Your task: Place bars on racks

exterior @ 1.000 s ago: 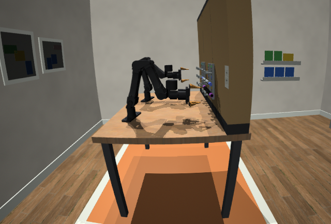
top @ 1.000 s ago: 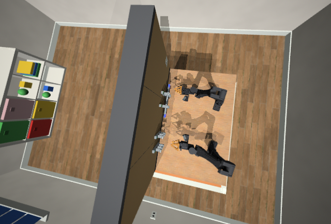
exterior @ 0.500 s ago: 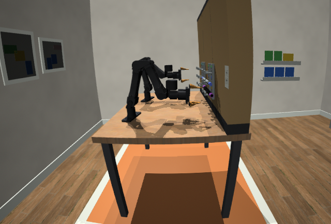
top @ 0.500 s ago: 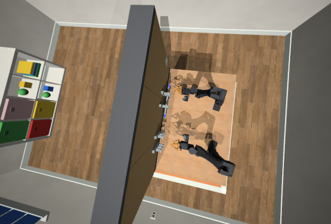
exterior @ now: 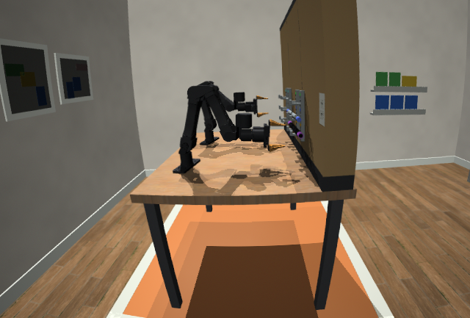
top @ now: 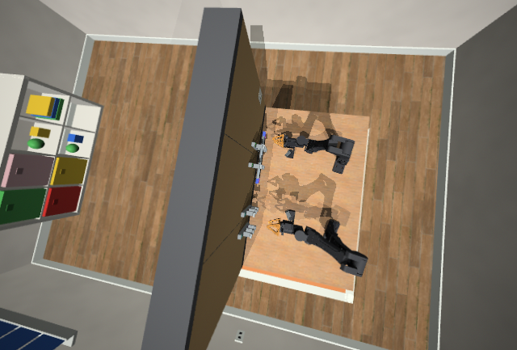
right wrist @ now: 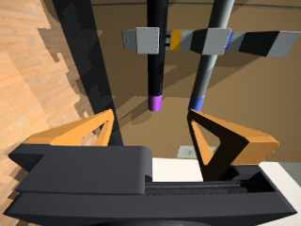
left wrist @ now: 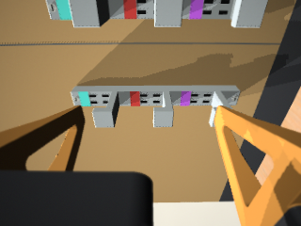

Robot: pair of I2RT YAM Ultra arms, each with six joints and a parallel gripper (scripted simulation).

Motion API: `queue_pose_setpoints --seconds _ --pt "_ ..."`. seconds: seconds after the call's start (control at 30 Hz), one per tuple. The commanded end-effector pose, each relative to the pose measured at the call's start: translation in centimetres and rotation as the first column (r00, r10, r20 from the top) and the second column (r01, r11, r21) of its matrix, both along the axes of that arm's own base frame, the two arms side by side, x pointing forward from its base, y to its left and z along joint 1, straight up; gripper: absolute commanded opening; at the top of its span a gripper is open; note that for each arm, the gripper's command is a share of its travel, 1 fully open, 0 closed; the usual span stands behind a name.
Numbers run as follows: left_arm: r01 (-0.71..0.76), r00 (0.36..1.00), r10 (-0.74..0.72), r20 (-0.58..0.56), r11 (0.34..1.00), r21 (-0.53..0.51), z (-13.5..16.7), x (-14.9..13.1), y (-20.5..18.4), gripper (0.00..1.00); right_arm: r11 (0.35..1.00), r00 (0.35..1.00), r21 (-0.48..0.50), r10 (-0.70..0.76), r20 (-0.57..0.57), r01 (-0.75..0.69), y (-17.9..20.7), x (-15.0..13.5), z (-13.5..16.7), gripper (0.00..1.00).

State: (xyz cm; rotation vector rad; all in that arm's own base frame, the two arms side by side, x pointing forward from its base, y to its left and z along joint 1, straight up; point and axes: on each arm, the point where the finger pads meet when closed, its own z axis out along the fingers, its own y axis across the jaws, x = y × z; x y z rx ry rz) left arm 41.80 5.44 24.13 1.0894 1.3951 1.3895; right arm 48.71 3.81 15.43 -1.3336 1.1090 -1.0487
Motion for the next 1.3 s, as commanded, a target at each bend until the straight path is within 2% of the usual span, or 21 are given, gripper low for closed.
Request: queue_pose_setpoints --seconds 0.0,1.27 --pt "-0.014 1.000 0.015 0.008 1.000 -0.002 0.0 -0.1 0.5 1.00 1.000 0.999 0.009 0.009 0.054 -0.009 0.7 0.1 2.6 1.00" --pt "-0.014 1.000 0.015 0.008 1.000 -0.002 0.0 -0.1 0.5 1.00 1.000 0.999 0.009 0.009 0.054 -0.009 1.9 4.1 2.2 1.00"
